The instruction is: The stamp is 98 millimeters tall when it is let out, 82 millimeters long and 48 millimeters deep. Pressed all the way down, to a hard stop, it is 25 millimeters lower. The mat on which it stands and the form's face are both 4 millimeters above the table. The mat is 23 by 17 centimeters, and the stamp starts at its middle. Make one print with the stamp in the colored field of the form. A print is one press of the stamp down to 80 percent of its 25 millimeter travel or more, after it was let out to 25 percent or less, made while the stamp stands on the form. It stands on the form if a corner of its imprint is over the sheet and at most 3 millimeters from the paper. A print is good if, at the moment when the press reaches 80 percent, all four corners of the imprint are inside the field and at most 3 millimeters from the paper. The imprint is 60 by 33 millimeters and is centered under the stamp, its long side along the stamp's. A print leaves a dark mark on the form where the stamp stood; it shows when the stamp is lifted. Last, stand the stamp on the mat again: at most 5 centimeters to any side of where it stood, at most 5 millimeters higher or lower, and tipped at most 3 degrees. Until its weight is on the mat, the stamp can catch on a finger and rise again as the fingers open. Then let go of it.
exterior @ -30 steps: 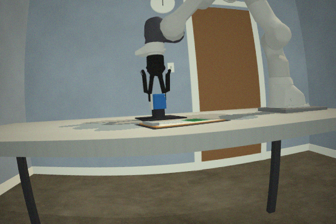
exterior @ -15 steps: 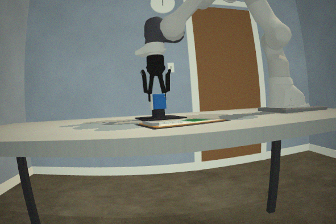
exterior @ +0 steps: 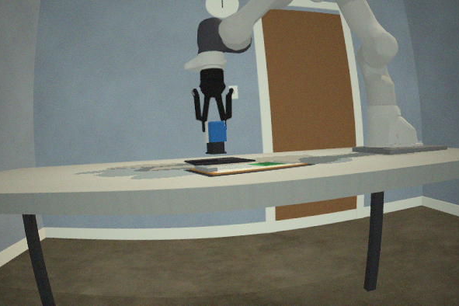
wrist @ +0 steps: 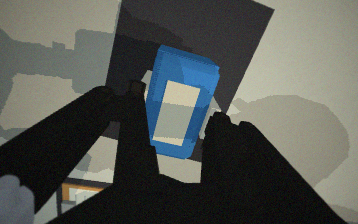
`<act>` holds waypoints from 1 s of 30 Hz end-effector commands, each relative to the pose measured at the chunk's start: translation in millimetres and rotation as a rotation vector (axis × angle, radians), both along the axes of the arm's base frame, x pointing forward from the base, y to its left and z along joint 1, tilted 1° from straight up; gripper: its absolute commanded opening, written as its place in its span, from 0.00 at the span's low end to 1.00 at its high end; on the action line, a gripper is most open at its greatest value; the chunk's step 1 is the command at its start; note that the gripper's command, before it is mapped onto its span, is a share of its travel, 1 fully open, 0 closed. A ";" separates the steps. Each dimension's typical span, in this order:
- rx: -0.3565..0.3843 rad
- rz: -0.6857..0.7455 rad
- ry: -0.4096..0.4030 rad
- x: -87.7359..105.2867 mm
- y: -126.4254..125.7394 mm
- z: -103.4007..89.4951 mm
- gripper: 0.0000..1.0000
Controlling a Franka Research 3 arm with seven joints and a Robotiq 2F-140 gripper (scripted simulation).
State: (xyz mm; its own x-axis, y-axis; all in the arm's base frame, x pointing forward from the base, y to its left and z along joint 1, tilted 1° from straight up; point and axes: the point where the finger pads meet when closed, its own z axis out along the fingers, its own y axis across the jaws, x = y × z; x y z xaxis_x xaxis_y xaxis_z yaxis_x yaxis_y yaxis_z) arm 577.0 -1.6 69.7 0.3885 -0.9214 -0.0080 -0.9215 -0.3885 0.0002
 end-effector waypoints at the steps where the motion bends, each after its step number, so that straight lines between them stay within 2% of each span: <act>1: 0.001 0.006 0.005 -0.8 0.1 15.5 0.18; 13: 0.002 0.006 0.005 -1.7 3.5 18.0 0.18; 14: 0.004 0.010 0.006 -7.2 22.5 18.3 0.18; 15: 0.006 0.017 0.008 -20.6 60.5 19.1 0.18; 19: 0.004 0.070 0.006 -63.9 110.4 17.8 0.18; 26: 0.002 0.076 0.004 -139.0 232.7 21.9 0.18; 28: 0.002 0.076 0.004 -139.0 232.7 21.9 0.18; 29: 0.002 0.076 0.004 -144.8 244.9 23.5 0.18; 30: 0.002 0.076 0.004 -144.8 245.2 23.5 0.18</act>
